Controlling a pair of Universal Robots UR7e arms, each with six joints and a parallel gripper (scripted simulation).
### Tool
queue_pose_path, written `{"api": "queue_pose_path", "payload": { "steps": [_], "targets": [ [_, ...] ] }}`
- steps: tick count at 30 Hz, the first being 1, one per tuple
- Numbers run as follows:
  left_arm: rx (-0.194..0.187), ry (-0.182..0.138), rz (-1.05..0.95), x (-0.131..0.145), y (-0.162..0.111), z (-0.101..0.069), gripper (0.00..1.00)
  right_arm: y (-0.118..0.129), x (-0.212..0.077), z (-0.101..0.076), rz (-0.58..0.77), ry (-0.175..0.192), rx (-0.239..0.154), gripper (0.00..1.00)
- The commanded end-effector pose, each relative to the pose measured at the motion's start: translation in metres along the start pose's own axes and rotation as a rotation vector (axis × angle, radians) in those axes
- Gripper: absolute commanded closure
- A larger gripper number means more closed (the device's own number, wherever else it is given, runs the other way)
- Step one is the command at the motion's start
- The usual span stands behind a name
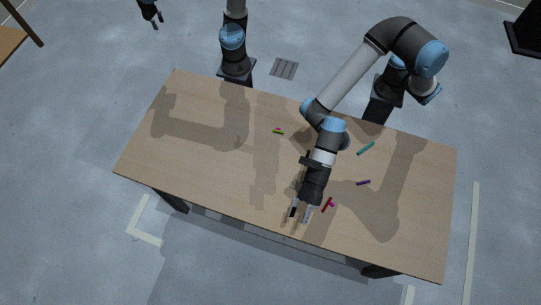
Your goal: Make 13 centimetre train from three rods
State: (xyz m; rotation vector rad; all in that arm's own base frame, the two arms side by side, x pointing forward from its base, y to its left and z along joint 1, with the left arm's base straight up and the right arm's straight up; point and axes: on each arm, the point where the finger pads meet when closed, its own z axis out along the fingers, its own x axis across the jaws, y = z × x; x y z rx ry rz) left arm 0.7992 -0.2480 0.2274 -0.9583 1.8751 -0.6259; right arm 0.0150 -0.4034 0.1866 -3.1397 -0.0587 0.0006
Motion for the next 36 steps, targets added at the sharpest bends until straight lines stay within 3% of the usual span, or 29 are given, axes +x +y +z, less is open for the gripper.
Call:
{"api": "queue_pose_path", "payload": {
  "steps": [1, 5, 7, 10, 13, 20, 22, 24, 29, 36],
  "targets": [
    [-0.059, 0.122, -0.086, 0.057, -0.007, -0.015, 0.00, 0.000, 0.000, 0.000, 0.000, 0.000, -0.001, 0.00],
    [-0.125, 0.216, -0.151, 0.109, -0.006, -0.034, 0.00, 0.000, 0.000, 0.000, 0.000, 0.000, -0.001, 0.00],
    [-0.125, 0.216, -0.151, 0.109, -0.006, -0.034, 0.00, 0.000, 0.000, 0.000, 0.000, 0.000, -0.001, 0.00],
    [-0.203, 0.296, -0.212, 0.156, -0.001, -0.057, 0.00, 0.000, 0.000, 0.000, 0.000, 0.000, -0.001, 0.00],
    [-0.271, 0.347, -0.256, 0.189, 0.006, -0.077, 0.00, 0.000, 0.000, 0.000, 0.000, 0.000, -0.001, 0.00],
    [-0.457, 0.431, -0.353, 0.261, 0.032, -0.133, 0.00, 0.000, 0.000, 0.000, 0.000, 0.000, -0.001, 0.00],
    [-0.516, 0.445, -0.379, 0.278, 0.042, -0.151, 0.00, 0.000, 0.000, 0.000, 0.000, 0.000, -0.001, 0.00],
    [-0.516, 0.445, -0.379, 0.278, 0.042, -0.151, 0.00, 0.000, 0.000, 0.000, 0.000, 0.000, -0.001, 0.00],
    [-0.674, 0.455, -0.439, 0.317, 0.071, -0.200, 0.00, 0.000, 0.000, 0.000, 0.000, 0.000, -0.001, 0.00],
    [-0.857, 0.420, -0.497, 0.348, 0.109, -0.260, 0.00, 0.000, 0.000, 0.000, 0.000, 0.000, -0.001, 0.00]
  ]
}}
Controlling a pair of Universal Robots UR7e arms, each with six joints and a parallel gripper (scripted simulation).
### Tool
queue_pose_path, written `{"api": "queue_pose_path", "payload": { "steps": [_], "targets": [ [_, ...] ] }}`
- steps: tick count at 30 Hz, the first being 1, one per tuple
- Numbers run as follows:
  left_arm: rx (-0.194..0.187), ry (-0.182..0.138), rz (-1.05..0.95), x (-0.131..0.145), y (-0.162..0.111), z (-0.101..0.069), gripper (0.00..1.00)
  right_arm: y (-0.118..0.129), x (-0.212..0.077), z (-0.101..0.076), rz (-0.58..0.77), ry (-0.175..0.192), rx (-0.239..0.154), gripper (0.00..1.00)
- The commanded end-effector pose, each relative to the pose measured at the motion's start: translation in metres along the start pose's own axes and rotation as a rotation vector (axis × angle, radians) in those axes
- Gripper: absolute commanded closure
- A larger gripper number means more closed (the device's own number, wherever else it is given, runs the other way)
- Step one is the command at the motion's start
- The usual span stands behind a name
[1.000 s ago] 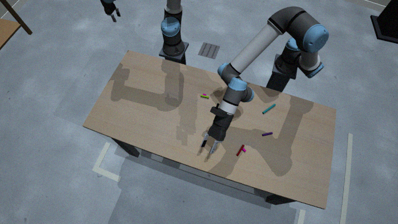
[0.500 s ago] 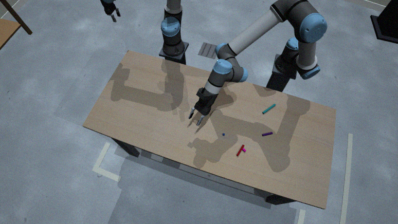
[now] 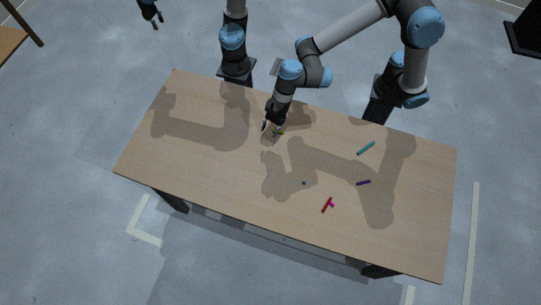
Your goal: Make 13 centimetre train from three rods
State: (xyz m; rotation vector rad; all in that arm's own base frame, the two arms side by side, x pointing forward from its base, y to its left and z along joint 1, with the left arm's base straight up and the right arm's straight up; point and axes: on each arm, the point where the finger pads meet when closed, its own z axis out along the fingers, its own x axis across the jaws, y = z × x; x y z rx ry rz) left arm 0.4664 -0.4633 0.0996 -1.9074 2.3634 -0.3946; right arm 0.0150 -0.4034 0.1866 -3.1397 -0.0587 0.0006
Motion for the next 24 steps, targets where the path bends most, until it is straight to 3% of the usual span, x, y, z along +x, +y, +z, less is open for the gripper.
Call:
{"api": "queue_pose_path", "payload": {
  "steps": [1, 3, 5, 13, 24],
  "targets": [
    [-0.095, -0.030, -0.075, 0.009, 0.046, -0.003, 0.00, 0.000, 0.000, 0.000, 0.000, 0.000, -0.001, 0.00],
    [-0.126, -0.045, -0.100, 0.011, 0.062, -0.004, 0.00, 0.000, 0.000, 0.000, 0.000, 0.000, -0.001, 0.00],
    [-0.126, -0.045, -0.100, 0.011, 0.062, -0.004, 0.00, 0.000, 0.000, 0.000, 0.000, 0.000, -0.001, 0.00],
    [-0.208, -0.097, -0.171, 0.012, 0.109, -0.010, 0.00, 0.000, 0.000, 0.000, 0.000, 0.000, -0.001, 0.00],
    [-0.238, -0.123, -0.200, 0.012, 0.128, -0.013, 0.00, 0.000, 0.000, 0.000, 0.000, 0.000, -0.001, 0.00]
  ]
}}
